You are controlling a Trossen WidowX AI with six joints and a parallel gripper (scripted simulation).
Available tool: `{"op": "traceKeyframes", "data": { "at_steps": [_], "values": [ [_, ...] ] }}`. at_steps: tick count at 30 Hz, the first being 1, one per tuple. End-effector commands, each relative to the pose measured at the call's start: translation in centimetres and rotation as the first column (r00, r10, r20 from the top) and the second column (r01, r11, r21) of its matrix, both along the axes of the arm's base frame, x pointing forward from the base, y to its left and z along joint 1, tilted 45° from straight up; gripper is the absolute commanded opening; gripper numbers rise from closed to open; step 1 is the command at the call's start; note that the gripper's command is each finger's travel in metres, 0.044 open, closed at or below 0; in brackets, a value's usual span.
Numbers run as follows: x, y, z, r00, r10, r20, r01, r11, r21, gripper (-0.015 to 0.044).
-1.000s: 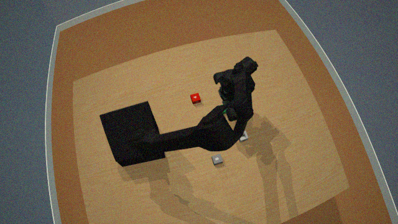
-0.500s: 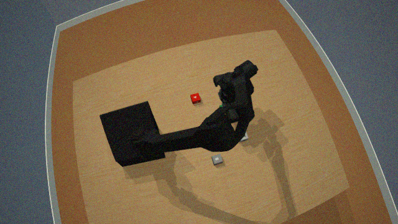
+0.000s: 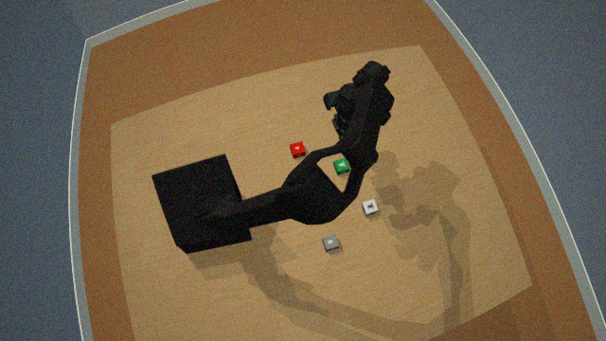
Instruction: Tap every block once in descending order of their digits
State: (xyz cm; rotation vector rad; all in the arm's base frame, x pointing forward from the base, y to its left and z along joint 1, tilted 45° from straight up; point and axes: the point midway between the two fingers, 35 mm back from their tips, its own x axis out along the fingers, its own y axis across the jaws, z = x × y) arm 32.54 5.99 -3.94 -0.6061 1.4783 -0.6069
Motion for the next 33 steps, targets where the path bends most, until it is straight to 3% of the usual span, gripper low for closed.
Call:
{"op": "traceKeyframes", "data": {
  "at_steps": [1, 5, 14, 18, 23, 33],
  "values": [
    [0.0, 0.9, 1.2, 1.000, -0.009, 0.005, 0.009, 1.000, 0.005, 0.0020],
    [-1.6, 2.3, 0.2, 1.000, 0.003, 0.002, -0.003, 1.000, 0.002, 0.0020],
    [-10.0, 6.6, -4.2, 1.000, -0.009, 0.001, 0.009, 1.000, 0.010, 0.0020],
    [-10.1, 6.4, -4.5, 1.000, -0.009, 0.001, 0.009, 1.000, 0.010, 0.0020],
    [-10.0, 1.1, -9.9, 1.000, -0.009, 0.002, 0.009, 1.000, 0.008, 0.0020],
    [-10.1, 0.5, -10.5, 1.000, -0.009, 0.002, 0.009, 1.000, 0.007, 0.0020]
  ]
}}
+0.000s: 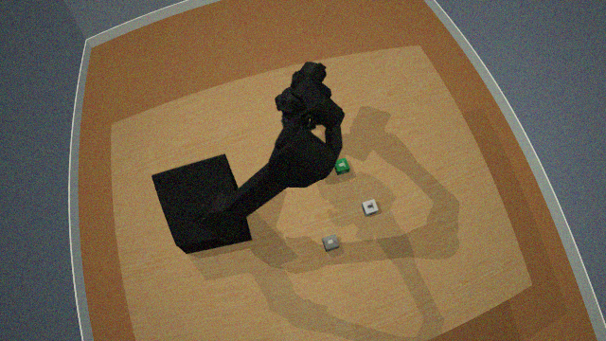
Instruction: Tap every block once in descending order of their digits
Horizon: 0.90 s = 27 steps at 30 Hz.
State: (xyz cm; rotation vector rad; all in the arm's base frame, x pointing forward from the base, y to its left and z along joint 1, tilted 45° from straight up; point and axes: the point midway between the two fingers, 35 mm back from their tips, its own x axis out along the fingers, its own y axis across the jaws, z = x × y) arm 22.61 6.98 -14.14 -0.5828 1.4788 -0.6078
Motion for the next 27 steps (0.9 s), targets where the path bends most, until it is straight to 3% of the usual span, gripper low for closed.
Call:
{"op": "traceKeyframes", "data": {
  "at_steps": [1, 21, 27],
  "values": [
    [-0.1, -0.6, -0.4, 1.000, 0.004, -0.006, -0.004, 1.000, -0.007, 0.0020],
    [-0.2, -2.3, -2.0, 1.000, 0.004, -0.006, -0.004, 1.000, -0.008, 0.0020],
    [-0.2, -0.1, 0.1, 1.000, 0.004, -0.006, -0.004, 1.000, -0.007, 0.0020]
  ]
}}
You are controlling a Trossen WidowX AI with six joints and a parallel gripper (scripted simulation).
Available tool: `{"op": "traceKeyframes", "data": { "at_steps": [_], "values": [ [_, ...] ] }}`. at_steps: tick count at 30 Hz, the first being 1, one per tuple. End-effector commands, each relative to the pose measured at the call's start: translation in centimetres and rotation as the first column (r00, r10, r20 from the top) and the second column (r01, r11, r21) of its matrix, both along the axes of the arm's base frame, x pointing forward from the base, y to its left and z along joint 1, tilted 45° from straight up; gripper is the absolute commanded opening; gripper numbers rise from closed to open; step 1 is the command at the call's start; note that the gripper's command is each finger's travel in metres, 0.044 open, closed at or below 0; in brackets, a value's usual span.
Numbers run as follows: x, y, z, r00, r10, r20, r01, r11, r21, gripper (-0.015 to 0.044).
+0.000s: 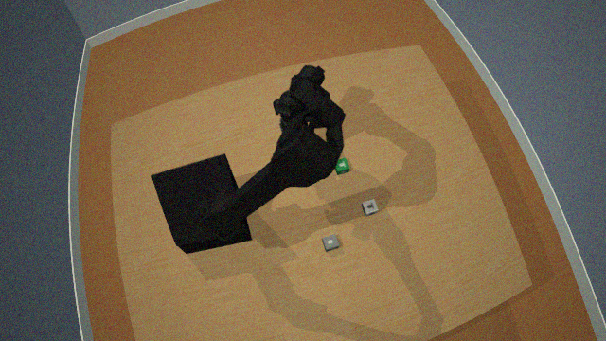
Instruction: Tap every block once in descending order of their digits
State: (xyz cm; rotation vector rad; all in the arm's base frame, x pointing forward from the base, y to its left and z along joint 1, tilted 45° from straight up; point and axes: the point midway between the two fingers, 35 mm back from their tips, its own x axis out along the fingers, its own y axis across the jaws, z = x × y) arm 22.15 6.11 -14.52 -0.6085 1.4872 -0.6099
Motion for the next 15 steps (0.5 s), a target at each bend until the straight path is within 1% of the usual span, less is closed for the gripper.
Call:
{"op": "traceKeyframes", "data": {
  "at_steps": [1, 4, 11, 14, 15],
  "values": [
    [0.3, 0.8, 0.5, 1.000, -0.006, 0.011, 0.005, 1.000, 0.010, 0.0020],
    [0.9, 2.3, 0.7, 1.000, -0.002, 0.011, 0.002, 1.000, 0.013, 0.0099],
    [2.3, 9.7, 2.5, 1.000, -0.004, 0.011, 0.004, 1.000, 0.017, 0.0282],
    [2.3, 10.3, 2.7, 1.000, -0.006, 0.011, 0.005, 1.000, 0.016, 0.0361],
    [2.3, 10.3, 2.7, 1.000, -0.006, 0.011, 0.005, 1.000, 0.016, 0.0361]
  ]
}}
